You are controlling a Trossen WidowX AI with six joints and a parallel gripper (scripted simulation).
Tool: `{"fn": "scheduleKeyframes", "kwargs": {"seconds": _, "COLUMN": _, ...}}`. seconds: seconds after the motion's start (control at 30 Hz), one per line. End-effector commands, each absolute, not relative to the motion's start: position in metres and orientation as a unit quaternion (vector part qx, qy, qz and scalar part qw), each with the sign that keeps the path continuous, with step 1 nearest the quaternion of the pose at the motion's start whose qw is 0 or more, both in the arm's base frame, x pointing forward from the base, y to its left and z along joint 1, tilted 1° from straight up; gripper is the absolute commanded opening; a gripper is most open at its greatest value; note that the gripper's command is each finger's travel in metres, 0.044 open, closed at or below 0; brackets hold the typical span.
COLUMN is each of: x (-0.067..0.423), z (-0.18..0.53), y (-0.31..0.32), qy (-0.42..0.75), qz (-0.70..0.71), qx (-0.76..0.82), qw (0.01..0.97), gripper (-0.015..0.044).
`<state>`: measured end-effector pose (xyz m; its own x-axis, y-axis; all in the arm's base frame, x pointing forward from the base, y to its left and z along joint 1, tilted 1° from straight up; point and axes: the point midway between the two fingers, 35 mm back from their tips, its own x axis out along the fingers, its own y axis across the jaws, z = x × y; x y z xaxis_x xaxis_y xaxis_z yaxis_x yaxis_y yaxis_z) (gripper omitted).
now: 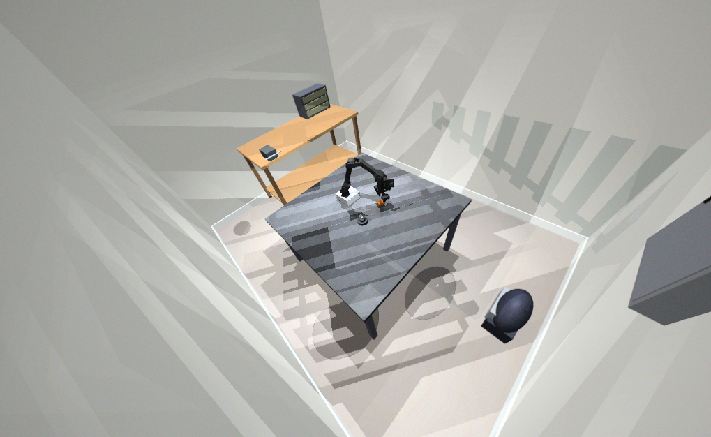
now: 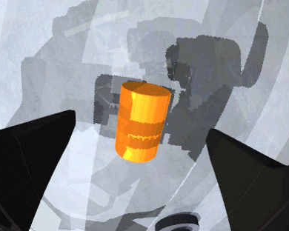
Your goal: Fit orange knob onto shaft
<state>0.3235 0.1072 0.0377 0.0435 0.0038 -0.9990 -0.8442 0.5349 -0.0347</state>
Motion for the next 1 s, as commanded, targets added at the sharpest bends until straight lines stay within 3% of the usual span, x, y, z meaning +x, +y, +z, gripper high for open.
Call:
{"fn": "scheduleKeyframes", "kwargs": {"seconds": 0.0, "x": 0.324, "z": 0.032, "y": 0.107, "qy": 0.606, "qz": 0.332, "qx": -0.347, "qw": 0.634, "gripper": 0.0440}}
{"fn": "scheduleKeyframes", "kwargs": {"seconds": 0.93, "x": 0.325, "z": -0.011, "y": 0.107, "qy": 0.606, "qz": 0.332, "qx": -0.347, "qw": 0.634, "gripper": 0.0440}}
{"fn": "scheduleKeyframes", "kwargs": {"seconds": 0.97, "x": 0.325, "z": -0.011, "y": 0.107, "qy": 0.606, "qz": 0.332, "qx": -0.347, "qw": 0.634, "gripper": 0.0414}}
